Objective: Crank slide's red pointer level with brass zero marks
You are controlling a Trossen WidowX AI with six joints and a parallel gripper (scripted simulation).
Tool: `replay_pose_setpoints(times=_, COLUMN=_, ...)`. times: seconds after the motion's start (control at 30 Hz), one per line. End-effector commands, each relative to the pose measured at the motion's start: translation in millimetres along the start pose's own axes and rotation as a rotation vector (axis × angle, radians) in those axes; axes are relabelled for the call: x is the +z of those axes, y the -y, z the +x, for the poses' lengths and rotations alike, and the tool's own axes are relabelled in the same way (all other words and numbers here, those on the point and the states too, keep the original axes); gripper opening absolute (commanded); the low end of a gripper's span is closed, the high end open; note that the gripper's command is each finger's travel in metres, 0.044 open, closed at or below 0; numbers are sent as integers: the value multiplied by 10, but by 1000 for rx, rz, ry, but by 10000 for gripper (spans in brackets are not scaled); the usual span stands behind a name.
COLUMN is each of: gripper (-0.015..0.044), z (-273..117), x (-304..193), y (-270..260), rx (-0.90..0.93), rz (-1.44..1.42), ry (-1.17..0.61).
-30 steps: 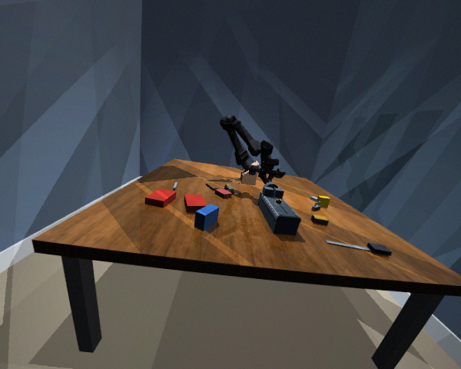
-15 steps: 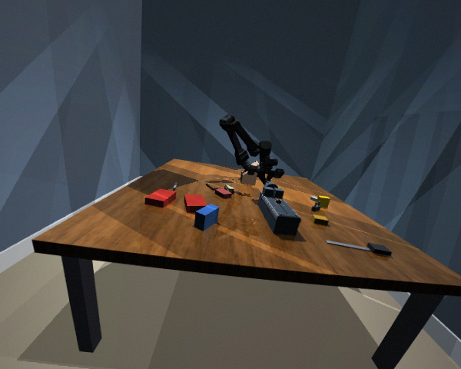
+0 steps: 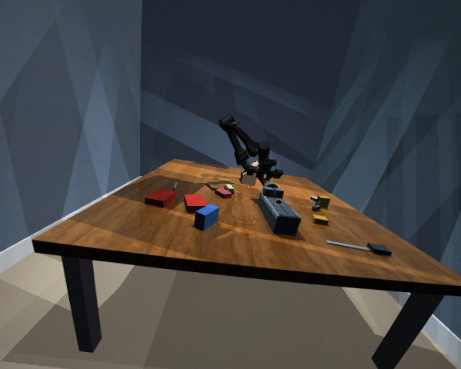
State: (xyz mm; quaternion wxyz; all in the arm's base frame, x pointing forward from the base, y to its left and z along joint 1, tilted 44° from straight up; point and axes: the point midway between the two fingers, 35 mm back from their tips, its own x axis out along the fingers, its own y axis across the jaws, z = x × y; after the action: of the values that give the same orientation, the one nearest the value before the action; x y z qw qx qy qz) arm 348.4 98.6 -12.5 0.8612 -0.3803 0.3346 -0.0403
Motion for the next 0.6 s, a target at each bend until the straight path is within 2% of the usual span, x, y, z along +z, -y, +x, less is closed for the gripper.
replay_pose_setpoints(times=0.0, gripper=0, z=32, x=-33, y=82, rx=-20, rz=9, ry=-10)
replay_pose_setpoints(times=0.57, gripper=0, z=81, x=-83, y=129, rx=-21, rz=9, ry=-10)
